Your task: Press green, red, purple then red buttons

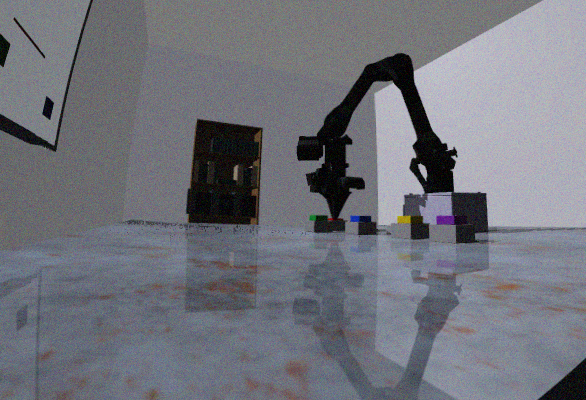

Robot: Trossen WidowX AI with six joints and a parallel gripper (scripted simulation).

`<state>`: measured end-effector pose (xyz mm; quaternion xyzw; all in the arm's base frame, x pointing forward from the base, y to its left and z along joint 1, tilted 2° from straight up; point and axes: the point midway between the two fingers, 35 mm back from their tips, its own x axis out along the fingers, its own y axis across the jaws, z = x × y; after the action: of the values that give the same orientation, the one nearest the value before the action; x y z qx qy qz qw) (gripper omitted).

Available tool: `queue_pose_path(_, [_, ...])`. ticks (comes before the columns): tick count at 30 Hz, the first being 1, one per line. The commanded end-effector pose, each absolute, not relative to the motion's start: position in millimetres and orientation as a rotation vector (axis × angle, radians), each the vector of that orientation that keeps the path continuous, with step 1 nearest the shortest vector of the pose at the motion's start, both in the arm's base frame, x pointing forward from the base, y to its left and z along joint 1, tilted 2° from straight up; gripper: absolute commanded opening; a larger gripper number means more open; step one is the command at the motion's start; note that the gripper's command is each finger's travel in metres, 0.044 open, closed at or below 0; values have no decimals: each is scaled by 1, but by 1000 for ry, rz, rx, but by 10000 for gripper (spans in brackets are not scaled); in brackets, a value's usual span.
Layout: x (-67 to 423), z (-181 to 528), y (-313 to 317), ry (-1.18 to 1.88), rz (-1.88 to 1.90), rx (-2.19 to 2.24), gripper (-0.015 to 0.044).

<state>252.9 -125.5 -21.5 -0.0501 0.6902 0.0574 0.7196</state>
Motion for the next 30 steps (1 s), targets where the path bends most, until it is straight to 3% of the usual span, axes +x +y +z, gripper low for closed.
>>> queue_pose_path(1, [253,-22,-125,1525,131,-109,20])
queue_pose_path(13, [252,13,-126,1525,131,-109,20])
queue_pose_path(27, [298,46,41,1507,127,-90,387])
queue_pose_path(30, [293,54,85,1505,131,-84,400])
